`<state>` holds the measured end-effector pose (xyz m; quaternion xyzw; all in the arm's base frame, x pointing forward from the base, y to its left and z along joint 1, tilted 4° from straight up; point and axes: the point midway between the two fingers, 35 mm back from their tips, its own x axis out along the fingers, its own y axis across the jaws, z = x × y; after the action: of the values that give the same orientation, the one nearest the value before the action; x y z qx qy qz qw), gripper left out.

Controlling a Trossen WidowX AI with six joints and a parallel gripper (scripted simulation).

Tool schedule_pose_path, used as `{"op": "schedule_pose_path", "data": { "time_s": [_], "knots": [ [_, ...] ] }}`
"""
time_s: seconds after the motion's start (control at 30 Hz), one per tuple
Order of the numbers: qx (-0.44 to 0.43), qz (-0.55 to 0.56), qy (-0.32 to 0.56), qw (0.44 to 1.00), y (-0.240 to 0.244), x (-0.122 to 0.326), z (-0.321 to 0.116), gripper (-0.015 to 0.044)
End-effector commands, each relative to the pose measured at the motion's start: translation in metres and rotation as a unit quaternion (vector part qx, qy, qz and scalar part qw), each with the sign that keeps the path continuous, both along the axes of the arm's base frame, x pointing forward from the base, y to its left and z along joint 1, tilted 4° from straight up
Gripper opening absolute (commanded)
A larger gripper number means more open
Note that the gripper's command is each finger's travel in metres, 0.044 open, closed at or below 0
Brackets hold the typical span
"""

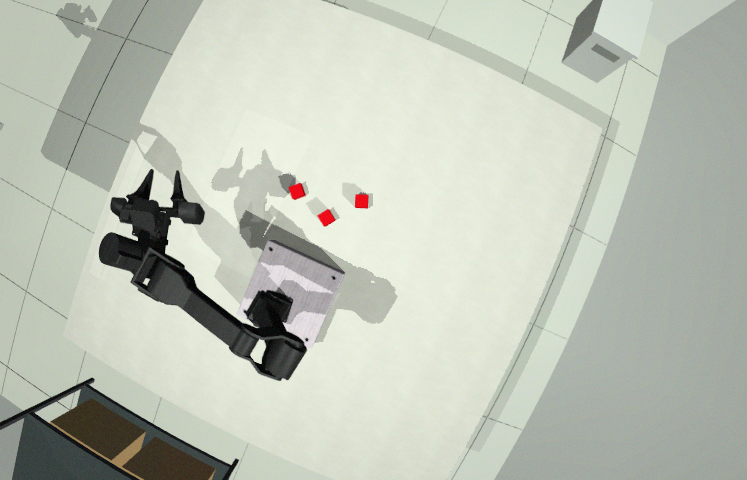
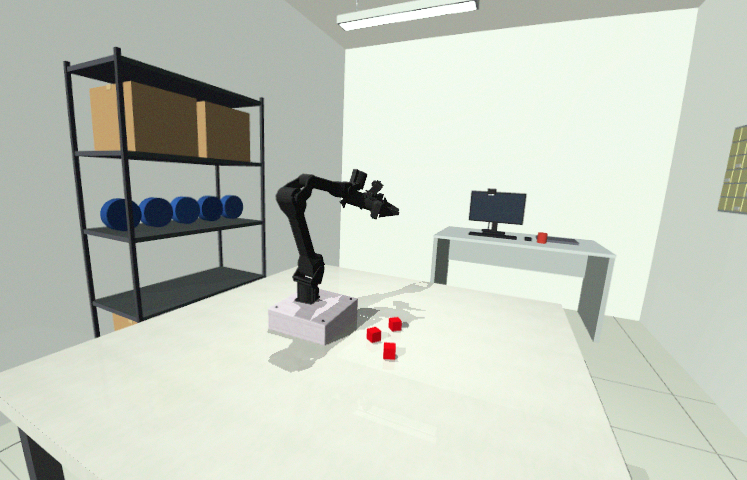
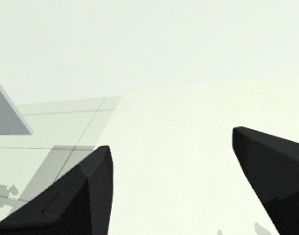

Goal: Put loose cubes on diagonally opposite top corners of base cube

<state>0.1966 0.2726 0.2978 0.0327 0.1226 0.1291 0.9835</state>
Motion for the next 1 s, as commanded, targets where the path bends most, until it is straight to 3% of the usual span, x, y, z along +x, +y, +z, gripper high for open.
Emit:
{"op": "schedule_pose_path", "data": {
  "time_s": [0.0, 0.5, 0.97],
  "knots": [
    [-0.025, -0.021, 0.028, 0.999, -0.013, 0.023, -0.017, 0.0265],
    [-0.096, -0.120, 0.176, 0.972, -0.094, 0.094, -0.085, 0.0265],
    [-0.083, -0.221, 0.349, 0.907, -0.192, 0.111, -0.143, 0.0265]
  ]
}}
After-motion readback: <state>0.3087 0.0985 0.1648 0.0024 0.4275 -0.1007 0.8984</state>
